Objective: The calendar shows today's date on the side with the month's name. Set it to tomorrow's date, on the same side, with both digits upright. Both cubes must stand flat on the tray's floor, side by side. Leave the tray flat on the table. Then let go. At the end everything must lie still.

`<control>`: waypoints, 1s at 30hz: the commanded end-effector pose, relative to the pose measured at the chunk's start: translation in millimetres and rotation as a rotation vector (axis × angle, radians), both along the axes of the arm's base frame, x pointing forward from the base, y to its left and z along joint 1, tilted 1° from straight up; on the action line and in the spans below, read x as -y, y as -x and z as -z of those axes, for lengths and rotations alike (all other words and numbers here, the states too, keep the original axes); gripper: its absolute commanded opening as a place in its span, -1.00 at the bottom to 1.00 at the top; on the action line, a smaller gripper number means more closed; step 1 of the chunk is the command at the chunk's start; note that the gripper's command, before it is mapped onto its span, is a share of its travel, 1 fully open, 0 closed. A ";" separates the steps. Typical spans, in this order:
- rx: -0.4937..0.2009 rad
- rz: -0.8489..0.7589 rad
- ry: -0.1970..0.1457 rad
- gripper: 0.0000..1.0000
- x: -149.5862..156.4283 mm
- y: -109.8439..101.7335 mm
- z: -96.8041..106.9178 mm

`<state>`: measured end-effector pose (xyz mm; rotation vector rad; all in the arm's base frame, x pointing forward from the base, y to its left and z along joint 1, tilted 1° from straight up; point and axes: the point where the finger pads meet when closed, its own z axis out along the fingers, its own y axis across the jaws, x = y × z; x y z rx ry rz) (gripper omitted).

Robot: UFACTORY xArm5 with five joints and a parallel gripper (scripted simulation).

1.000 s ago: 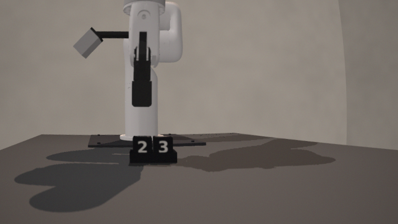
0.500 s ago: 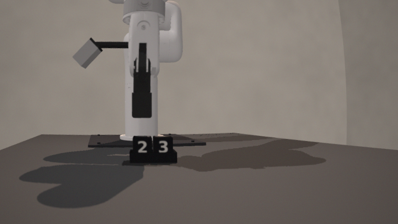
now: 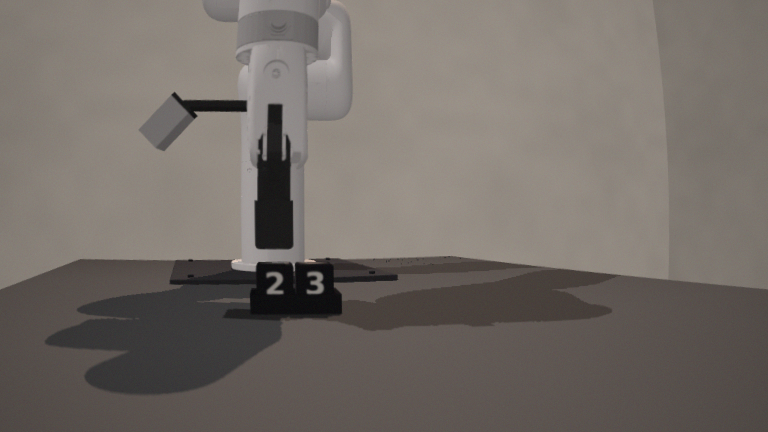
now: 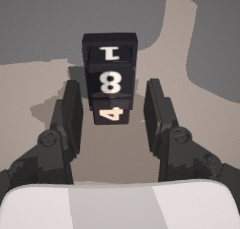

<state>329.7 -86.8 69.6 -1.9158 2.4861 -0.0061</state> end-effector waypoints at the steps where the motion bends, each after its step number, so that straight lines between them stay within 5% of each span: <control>1: 0.003 0.000 0.001 -0.01 0.3 -1.2 2.8; 30: 0.003 0.000 0.001 -0.01 0.3 -1.2 5.7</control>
